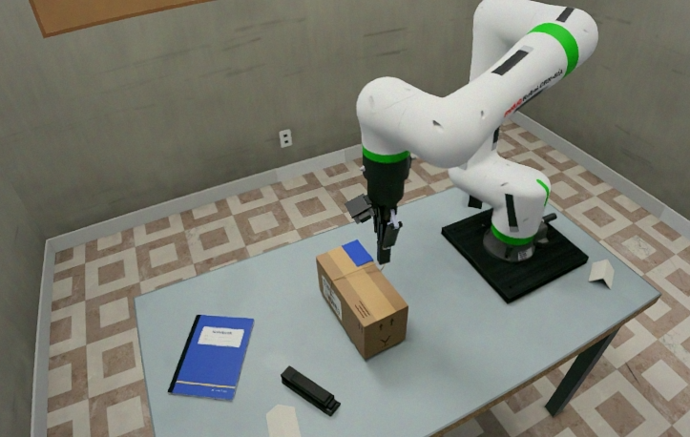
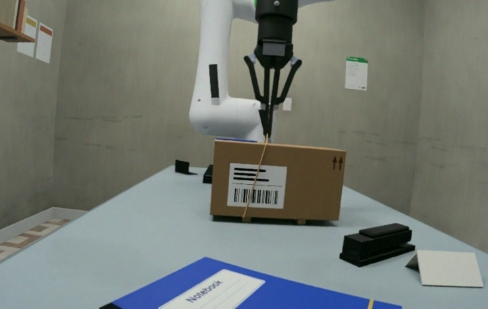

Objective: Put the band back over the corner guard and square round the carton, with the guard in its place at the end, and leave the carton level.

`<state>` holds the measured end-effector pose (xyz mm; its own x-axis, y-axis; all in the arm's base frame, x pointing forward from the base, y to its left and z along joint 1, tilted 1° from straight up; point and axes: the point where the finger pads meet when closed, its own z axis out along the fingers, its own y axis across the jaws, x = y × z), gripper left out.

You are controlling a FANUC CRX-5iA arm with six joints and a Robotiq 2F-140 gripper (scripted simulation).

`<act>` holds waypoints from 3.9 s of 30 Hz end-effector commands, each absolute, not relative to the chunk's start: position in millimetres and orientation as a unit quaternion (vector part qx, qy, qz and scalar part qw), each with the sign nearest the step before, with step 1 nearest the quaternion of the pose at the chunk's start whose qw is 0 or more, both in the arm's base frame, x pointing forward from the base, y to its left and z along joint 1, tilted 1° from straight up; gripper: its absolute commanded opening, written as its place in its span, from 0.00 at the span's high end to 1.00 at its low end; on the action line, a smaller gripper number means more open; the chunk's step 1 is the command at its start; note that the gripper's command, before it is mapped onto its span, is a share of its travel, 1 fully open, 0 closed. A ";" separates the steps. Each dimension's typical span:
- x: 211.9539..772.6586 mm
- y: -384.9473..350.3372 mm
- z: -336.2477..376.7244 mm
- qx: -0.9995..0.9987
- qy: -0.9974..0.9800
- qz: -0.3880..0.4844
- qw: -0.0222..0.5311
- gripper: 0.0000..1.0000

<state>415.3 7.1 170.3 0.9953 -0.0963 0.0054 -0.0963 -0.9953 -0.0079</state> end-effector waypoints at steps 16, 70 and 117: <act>411.6 6.4 171.0 -0.999 0.048 -0.004 0.004 0.90; 416.8 -61.3 170.6 -0.999 0.048 -0.004 0.004 0.90; 441.7 -59.4 170.8 -0.999 0.048 -0.004 0.004 0.90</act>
